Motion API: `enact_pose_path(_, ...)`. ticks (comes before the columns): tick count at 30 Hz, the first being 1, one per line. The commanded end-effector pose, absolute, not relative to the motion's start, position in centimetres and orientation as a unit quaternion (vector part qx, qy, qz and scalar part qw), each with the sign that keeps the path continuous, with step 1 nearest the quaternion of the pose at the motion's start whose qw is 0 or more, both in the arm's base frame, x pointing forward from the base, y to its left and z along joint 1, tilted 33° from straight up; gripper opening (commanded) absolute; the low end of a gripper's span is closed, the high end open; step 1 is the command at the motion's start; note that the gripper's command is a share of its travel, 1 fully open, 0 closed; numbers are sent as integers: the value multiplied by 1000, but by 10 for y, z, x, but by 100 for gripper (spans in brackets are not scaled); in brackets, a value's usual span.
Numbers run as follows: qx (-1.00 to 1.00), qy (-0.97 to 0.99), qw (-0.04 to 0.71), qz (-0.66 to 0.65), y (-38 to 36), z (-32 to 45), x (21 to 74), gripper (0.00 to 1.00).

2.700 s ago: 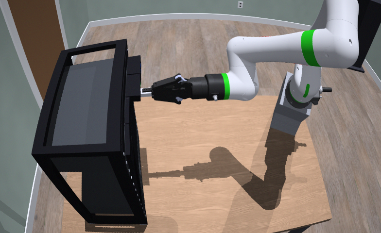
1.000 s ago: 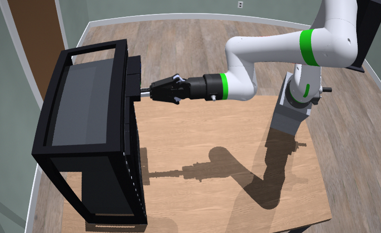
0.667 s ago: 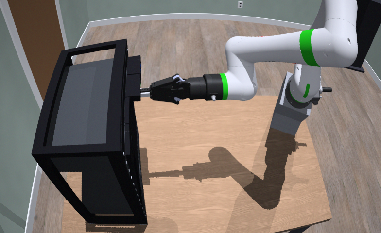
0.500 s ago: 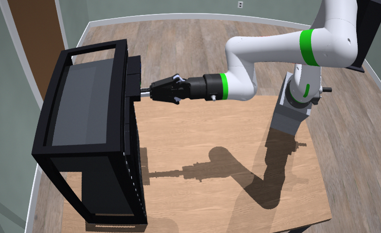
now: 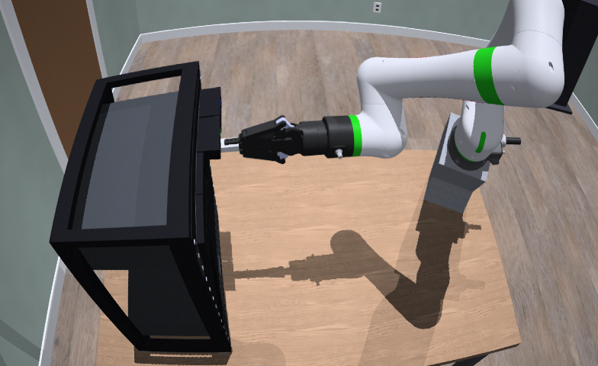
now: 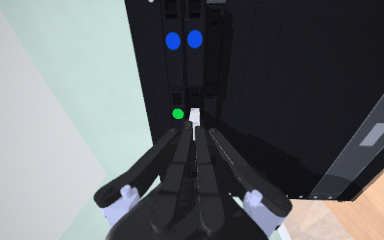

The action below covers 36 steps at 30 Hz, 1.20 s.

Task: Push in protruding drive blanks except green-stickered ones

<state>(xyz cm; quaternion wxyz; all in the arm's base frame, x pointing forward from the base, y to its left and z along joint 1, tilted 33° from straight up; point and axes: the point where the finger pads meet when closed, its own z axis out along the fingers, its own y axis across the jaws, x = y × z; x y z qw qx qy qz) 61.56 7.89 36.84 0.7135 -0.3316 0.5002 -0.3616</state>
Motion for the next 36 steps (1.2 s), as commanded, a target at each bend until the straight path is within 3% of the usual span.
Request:
enact_pose_path(1, -332, 500, 714, -362, 77, 364, 602, 0)
enact_pose_path(12, -332, 500, 714, -362, 71, 349, 549, 0)
enact_pose_path(36, -332, 500, 714, -362, 33, 327, 556, 0)
